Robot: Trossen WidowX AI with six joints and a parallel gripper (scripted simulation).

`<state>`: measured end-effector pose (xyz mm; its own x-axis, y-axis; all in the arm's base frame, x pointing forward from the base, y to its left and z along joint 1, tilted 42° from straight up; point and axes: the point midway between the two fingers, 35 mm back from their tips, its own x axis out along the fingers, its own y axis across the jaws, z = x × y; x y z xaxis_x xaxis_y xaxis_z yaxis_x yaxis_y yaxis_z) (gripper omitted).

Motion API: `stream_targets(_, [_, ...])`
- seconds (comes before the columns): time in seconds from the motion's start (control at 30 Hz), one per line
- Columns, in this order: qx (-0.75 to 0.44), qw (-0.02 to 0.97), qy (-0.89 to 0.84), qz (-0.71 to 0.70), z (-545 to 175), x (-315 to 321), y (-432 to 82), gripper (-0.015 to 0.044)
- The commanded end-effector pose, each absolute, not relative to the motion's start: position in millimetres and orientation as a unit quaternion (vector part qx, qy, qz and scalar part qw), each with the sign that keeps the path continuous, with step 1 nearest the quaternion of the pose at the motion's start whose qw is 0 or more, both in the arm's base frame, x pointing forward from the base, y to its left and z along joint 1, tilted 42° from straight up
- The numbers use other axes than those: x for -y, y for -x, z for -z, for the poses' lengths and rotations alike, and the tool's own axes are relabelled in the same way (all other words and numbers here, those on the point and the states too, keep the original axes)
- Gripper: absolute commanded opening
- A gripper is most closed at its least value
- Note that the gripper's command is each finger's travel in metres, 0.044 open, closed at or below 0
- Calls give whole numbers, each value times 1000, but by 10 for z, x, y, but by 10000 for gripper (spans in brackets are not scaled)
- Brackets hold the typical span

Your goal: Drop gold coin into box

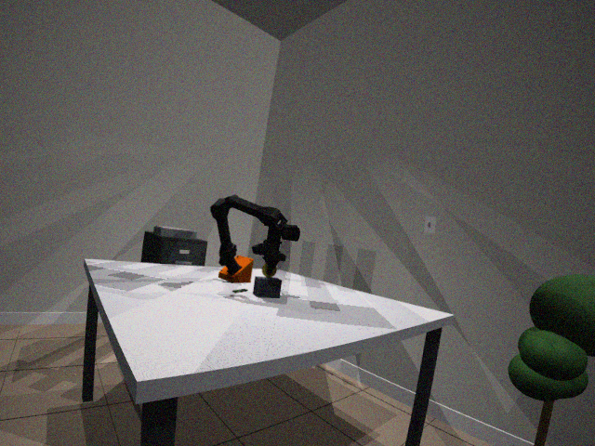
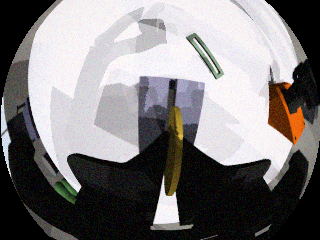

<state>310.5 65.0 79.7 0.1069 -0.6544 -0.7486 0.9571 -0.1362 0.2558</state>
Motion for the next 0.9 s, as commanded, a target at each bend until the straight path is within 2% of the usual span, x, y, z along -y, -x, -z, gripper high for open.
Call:
stream_targets(0.0, [-191,631,-393,641,-775,-629,-3096,0])
stream_targets(0.03, [-191,631,-393,641,-772,-626,-3097,0])
stream_targets(0.23, [-190,629,-397,641,-790,-643,-3107,157])
stream_targets(0.53, [-190,629,-397,641,-790,-643,-3107,161])
stream_targets(0.87, [-191,629,-396,641,-993,-818,-3070,423])
